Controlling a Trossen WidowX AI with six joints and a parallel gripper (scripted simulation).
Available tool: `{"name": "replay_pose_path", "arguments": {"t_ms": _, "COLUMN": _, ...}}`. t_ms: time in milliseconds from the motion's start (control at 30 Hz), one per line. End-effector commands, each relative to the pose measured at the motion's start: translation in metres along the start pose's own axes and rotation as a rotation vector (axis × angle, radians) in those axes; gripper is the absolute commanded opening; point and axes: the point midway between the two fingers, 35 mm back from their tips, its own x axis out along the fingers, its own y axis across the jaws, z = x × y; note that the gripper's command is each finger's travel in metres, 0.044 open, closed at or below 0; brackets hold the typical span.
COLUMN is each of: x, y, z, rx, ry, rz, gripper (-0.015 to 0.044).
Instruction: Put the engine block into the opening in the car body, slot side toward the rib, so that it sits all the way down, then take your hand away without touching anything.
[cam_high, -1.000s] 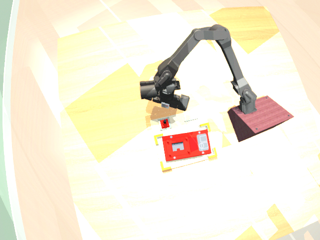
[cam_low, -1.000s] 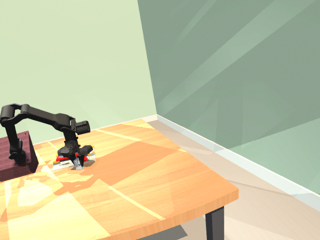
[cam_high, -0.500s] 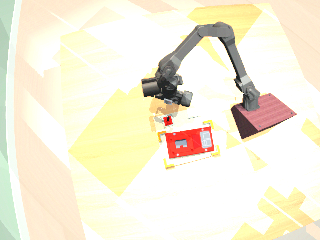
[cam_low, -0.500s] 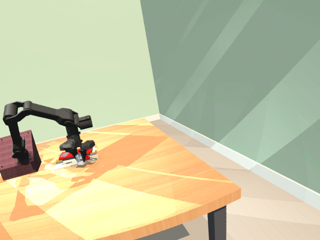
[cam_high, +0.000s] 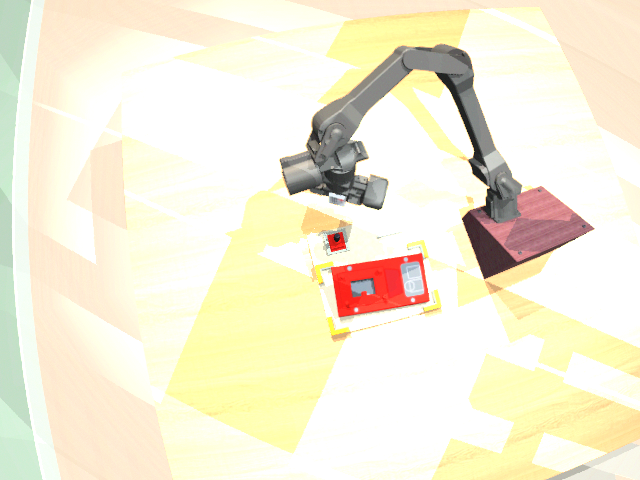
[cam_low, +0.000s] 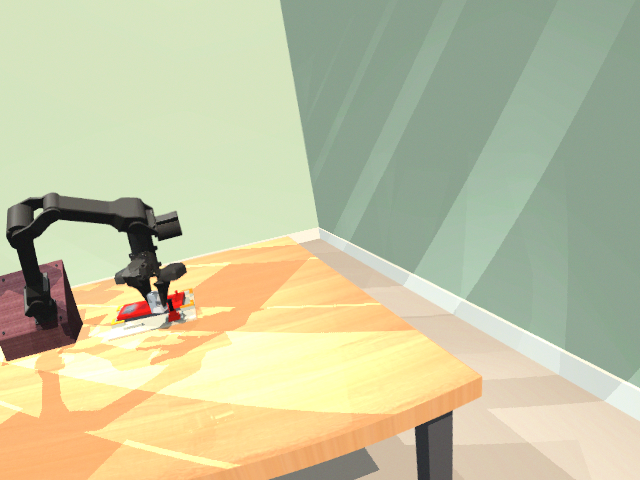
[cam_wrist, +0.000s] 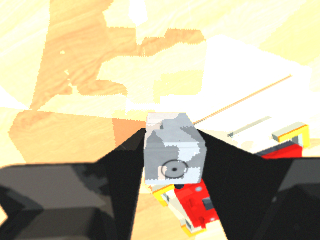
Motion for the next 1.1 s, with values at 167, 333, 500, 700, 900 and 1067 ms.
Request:
{"name": "replay_pose_path", "arguments": {"t_ms": 167, "x": -0.032, "y": 0.0, "z": 0.001, "rx": 0.014, "ry": 0.008, "rz": 0.006, "gripper": 0.0}}
{"name": "replay_pose_path", "arguments": {"t_ms": 333, "x": -0.048, "y": -0.001, "z": 0.002, "rx": 0.018, "ry": 0.005, "rz": 0.006, "gripper": 0.0}}
{"name": "replay_pose_path", "arguments": {"t_ms": 500, "x": -0.063, "y": -0.003, "z": 0.005, "rx": 0.021, "ry": 0.001, "rz": 0.007, "gripper": 0.0}}
{"name": "replay_pose_path", "arguments": {"t_ms": 700, "x": -0.069, "y": -0.004, "z": 0.006, "rx": 0.023, "ry": -0.002, "rz": 0.008, "gripper": 0.0}}
{"name": "replay_pose_path", "arguments": {"t_ms": 900, "x": -0.044, "y": -0.004, "z": 0.005, "rx": 0.023, "ry": -0.002, "rz": 0.009, "gripper": 0.0}}
{"name": "replay_pose_path", "arguments": {"t_ms": 1067, "x": -0.045, "y": -0.005, "z": 0.005, "rx": 0.023, "ry": 0.021, "rz": 0.009, "gripper": 0.0}}
